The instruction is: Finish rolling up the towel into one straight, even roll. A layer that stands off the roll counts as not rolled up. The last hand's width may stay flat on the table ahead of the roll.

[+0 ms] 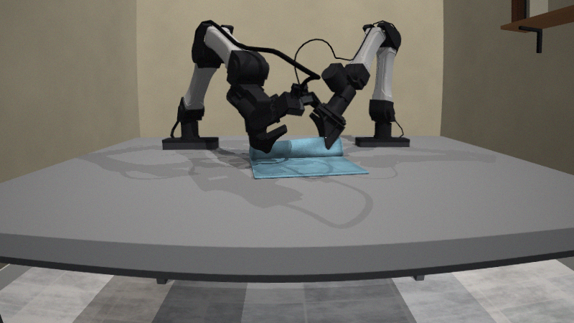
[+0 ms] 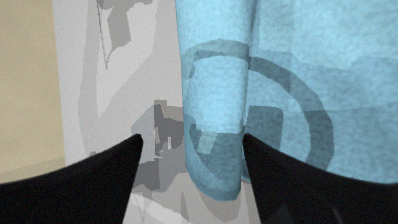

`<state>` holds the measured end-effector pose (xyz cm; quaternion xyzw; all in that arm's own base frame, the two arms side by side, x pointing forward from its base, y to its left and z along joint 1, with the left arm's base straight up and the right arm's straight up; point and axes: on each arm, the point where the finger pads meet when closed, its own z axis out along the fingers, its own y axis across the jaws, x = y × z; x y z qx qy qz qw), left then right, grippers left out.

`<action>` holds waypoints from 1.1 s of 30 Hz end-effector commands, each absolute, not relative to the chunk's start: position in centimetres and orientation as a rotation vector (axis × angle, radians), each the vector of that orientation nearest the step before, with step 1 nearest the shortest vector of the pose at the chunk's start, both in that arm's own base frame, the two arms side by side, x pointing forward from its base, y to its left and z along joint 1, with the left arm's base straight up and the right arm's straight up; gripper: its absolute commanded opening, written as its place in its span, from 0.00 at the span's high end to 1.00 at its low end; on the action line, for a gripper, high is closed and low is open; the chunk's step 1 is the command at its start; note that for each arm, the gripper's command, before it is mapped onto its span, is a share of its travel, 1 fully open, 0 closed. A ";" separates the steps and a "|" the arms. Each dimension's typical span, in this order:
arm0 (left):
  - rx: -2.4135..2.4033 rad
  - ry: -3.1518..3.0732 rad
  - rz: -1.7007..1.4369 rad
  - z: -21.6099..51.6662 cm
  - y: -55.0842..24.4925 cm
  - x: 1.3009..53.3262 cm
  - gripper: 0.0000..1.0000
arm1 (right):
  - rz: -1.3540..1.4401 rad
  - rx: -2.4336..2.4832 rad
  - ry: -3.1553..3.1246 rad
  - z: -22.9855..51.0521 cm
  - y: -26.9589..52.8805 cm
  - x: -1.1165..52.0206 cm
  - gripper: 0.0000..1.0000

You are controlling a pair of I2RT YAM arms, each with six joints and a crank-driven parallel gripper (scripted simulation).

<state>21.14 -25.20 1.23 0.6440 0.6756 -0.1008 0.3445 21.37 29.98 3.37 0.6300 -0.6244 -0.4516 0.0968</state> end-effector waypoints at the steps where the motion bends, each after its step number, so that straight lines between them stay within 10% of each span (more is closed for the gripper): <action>1: 1.655 1.789 -0.341 1.8 -25.8 21.5 0.62 | -1.332 1.840 -1.829 4.6 28.5 22.9 0.15; 33: 1.532 2.238 -1.206 2.6 -25.8 21.5 0.62 | -0.989 2.672 -2.062 6.2 28.8 21.8 0.07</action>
